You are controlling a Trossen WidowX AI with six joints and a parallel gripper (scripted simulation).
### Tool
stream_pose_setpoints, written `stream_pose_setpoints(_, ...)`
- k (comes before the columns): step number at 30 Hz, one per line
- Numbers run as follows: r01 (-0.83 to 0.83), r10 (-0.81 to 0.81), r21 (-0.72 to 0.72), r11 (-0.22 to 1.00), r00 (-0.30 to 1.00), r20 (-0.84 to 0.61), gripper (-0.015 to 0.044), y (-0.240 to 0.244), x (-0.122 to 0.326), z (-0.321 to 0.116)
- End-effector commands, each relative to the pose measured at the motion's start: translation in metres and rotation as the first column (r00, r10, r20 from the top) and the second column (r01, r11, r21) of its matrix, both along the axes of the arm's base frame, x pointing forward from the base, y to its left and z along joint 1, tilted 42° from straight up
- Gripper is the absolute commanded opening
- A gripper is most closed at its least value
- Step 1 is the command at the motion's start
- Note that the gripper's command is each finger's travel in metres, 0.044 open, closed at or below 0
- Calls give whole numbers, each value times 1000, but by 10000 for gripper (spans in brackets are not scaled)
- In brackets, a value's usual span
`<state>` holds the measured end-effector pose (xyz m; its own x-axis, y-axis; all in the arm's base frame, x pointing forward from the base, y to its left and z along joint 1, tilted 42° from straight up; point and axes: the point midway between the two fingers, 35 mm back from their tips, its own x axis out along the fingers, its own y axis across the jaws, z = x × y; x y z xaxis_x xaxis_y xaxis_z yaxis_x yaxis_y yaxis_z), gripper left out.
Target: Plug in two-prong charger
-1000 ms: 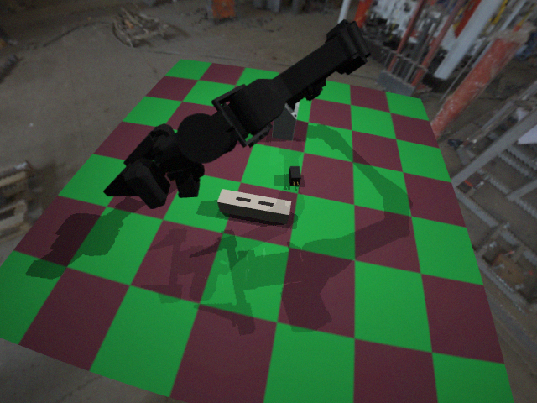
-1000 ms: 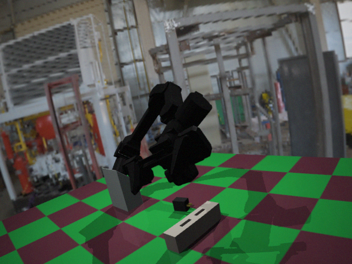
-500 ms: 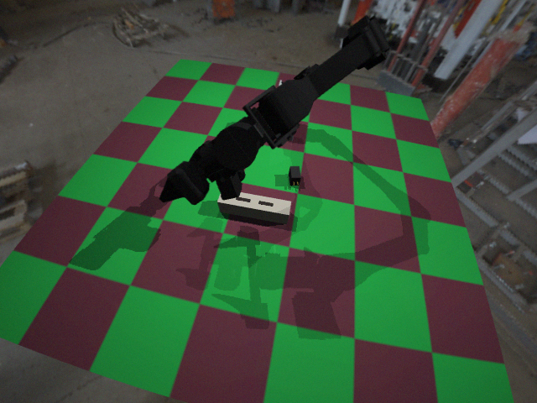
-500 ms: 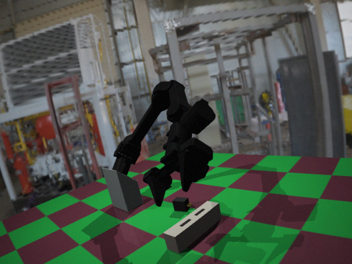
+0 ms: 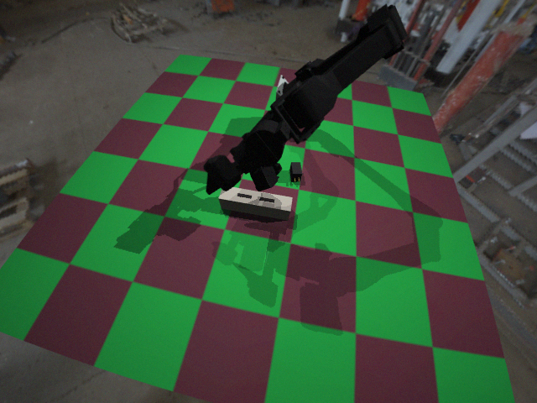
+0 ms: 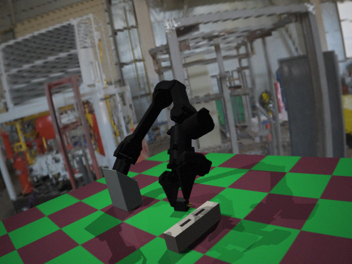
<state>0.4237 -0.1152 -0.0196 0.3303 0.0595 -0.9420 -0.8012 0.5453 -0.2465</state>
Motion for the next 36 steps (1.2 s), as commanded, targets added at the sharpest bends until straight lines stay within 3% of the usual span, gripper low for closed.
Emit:
stream_pose_setpoints(1, 55, -51, 95, 994, 998, -43, 440, 22, -16, 2)
stream_pose_setpoints(19, 390, -240, 408, 826, 897, -372, 440, 113, -98, 22)
stream_pose_setpoints(36, 704, -283, 409, 580, 645, -710, 440, 172, -172, 47)
